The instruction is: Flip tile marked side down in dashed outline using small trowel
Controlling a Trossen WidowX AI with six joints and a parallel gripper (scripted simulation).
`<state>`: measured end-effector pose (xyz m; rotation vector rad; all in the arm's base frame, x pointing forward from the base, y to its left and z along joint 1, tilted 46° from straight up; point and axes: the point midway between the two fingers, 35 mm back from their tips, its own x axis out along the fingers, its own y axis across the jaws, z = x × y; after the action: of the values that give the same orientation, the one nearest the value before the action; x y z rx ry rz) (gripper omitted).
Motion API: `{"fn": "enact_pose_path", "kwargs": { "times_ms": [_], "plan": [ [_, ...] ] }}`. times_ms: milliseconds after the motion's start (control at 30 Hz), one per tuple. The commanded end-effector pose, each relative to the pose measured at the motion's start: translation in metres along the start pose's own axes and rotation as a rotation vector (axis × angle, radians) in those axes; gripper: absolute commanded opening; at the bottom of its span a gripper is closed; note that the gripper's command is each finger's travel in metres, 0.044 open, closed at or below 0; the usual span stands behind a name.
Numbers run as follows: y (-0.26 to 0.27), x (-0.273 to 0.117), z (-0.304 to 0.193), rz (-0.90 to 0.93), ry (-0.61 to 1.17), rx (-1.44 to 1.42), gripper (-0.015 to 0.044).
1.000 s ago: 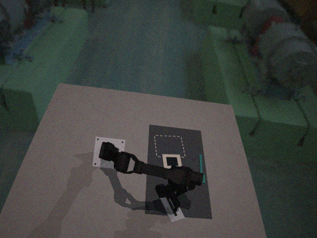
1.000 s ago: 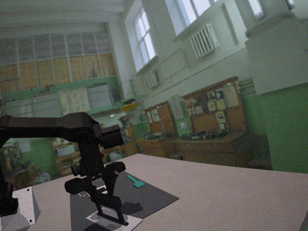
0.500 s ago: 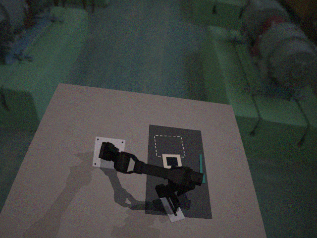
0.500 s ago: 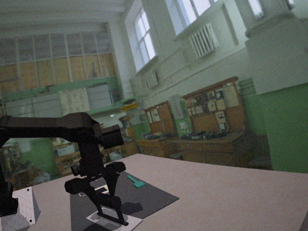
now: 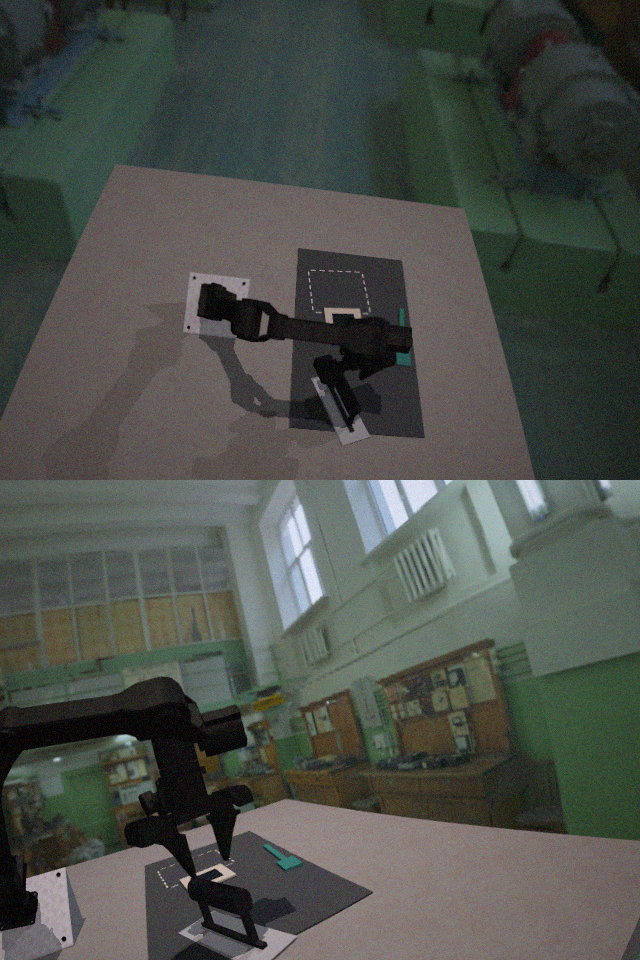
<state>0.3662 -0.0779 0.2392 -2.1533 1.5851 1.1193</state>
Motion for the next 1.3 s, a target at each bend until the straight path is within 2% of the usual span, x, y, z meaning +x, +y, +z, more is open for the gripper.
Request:
{"fn": "enact_pose_path", "kwargs": {
  "times_ms": [0, 200, 1267],
  "plan": [
    [0.000, -0.004, 0.000, 0.001, -0.001, 0.000, 0.0300],
    [0.002, -0.007, 0.000, -0.008, -0.012, 0.054, 0.0300],
    [0.035, 0.021, -0.014, -0.131, -0.227, 1.058, 0.0300]
  ]
}}
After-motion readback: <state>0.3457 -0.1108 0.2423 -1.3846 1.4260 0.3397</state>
